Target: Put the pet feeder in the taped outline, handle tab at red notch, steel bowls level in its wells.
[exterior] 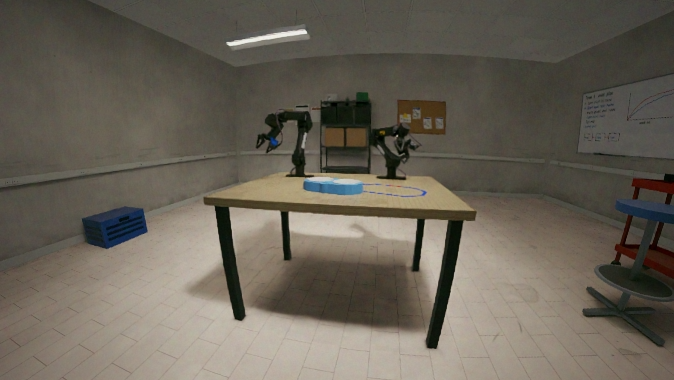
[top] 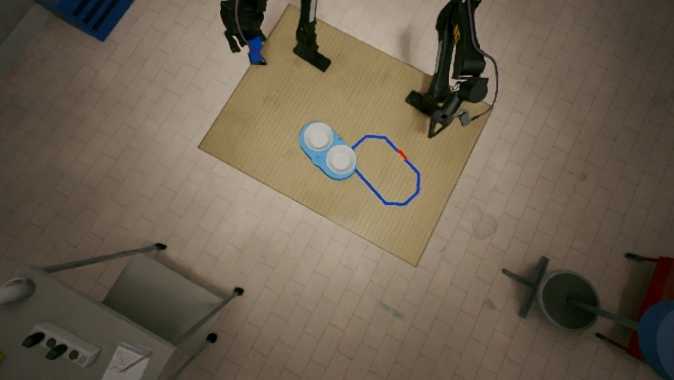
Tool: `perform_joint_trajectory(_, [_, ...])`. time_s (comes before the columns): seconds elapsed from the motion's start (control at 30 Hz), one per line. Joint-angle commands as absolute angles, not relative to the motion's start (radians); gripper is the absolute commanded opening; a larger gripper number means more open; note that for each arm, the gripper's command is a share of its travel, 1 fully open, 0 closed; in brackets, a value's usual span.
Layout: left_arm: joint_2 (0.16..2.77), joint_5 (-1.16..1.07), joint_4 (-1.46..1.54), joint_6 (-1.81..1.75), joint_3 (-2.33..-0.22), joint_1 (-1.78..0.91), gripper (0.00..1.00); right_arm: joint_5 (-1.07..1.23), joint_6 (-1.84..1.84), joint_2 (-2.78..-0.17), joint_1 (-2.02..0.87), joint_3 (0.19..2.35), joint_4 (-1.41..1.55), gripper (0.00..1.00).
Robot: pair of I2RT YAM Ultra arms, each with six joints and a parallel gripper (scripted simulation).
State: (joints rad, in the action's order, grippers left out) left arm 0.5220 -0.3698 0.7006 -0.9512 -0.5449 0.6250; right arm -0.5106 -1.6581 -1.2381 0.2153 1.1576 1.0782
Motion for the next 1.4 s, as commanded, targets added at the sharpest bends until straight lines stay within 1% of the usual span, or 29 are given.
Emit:
perform_joint_trajectory(0.0, [0.517, -0.370, 0.695, -0.946, -0.559, 0.625, 1.00, -0.515, -1.654, -1.226, 0.215, 1.177, 1.070, 1.00])
perform_joint_trajectory(0.57, [0.517, -0.370, 0.695, -0.946, -0.559, 0.625, 1.00, -0.515, -1.654, -1.225, 0.215, 1.177, 1.070, 1.00])
perform_joint_trajectory(0.6, [0.517, -0.370, 0.695, -0.946, -0.559, 0.625, 0.00, -0.515, -1.654, -1.225, 0.215, 1.177, 1.070, 1.00])
perform_joint_trajectory(1.13, [0.521, -0.370, 0.696, -0.949, -0.553, 0.625, 0.00, -0.514, -1.656, -1.232, 0.215, 1.167, 1.073, 1.00])
perform_joint_trajectory(1.37, [0.647, -0.332, 0.737, -0.851, -0.674, 0.550, 0.00, -0.449, -1.499, -1.194, 0.196, 1.140, 0.968, 1.00])
